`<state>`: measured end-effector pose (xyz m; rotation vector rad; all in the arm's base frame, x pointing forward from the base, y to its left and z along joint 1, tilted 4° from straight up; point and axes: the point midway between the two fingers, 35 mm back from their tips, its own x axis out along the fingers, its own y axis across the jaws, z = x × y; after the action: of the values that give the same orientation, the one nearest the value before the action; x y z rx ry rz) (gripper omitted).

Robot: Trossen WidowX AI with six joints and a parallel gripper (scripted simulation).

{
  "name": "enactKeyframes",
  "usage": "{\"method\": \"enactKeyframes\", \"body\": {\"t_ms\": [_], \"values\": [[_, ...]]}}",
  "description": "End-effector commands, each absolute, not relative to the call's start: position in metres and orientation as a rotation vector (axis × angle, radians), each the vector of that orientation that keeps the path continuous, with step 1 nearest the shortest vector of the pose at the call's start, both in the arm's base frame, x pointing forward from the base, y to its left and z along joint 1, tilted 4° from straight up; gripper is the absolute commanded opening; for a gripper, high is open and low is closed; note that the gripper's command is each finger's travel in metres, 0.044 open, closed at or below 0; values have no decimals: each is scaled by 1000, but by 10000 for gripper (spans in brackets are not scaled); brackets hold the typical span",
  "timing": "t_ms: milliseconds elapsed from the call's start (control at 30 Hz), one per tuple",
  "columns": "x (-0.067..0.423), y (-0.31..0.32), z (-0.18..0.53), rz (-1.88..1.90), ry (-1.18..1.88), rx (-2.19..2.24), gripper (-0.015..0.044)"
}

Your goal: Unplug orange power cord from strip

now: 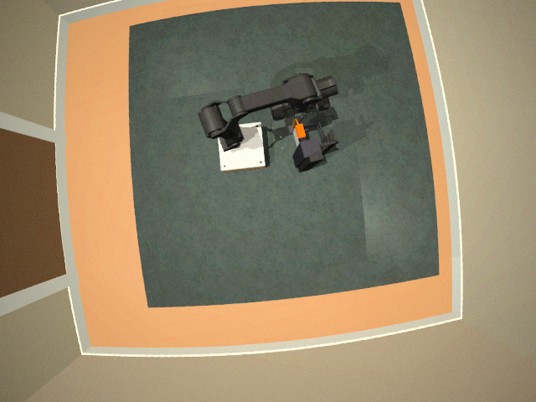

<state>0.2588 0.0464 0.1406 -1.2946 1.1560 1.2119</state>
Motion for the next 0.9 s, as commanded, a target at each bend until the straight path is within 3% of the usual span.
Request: {"method": "enactKeyframes", "body": {"t_ms": [0, 867], "values": [[253, 29, 134, 1246, 1220, -1312, 160], [256, 3, 136, 1245, 1221, -1314, 160]]}}
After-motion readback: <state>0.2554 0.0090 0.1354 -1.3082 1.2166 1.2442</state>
